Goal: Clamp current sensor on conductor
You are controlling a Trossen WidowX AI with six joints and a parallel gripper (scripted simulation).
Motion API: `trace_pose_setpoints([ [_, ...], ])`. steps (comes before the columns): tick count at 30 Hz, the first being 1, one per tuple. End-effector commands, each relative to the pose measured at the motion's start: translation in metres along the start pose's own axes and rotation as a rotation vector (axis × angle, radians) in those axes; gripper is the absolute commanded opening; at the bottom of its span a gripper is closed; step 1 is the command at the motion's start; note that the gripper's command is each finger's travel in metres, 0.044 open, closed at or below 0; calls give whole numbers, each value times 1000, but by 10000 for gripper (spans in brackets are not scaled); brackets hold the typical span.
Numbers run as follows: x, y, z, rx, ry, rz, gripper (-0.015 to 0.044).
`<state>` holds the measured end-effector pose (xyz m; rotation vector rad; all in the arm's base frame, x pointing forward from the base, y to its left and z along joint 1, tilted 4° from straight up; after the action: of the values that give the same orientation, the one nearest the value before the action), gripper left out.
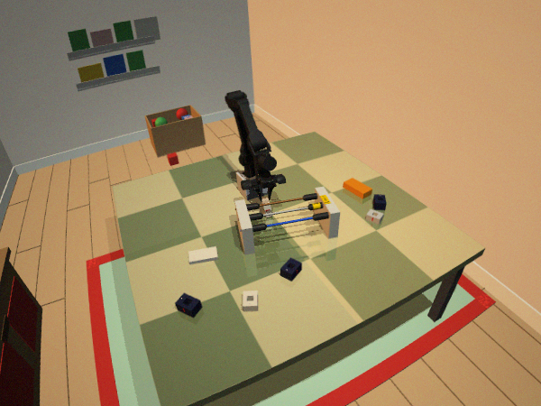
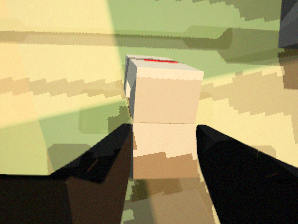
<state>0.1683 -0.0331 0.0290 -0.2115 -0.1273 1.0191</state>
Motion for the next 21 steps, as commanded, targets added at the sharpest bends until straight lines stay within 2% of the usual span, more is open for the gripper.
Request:
trace_pose_setpoints([
  [1, -2, 4, 0, 2, 7, -3, 0],
  [21, -2, 6, -6, 2, 7, -3, 0],
])
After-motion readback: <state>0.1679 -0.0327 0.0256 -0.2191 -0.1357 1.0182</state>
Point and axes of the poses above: the point midway between the two fingers, 35 mm back from their tips, its own z axis back along the fingers, its own x axis across the jaws, y = z × x, the point moved 4 cm from there along z, back along the fingers, and after that the axes turned 11 degrees about -z, right-handed, at the moved point
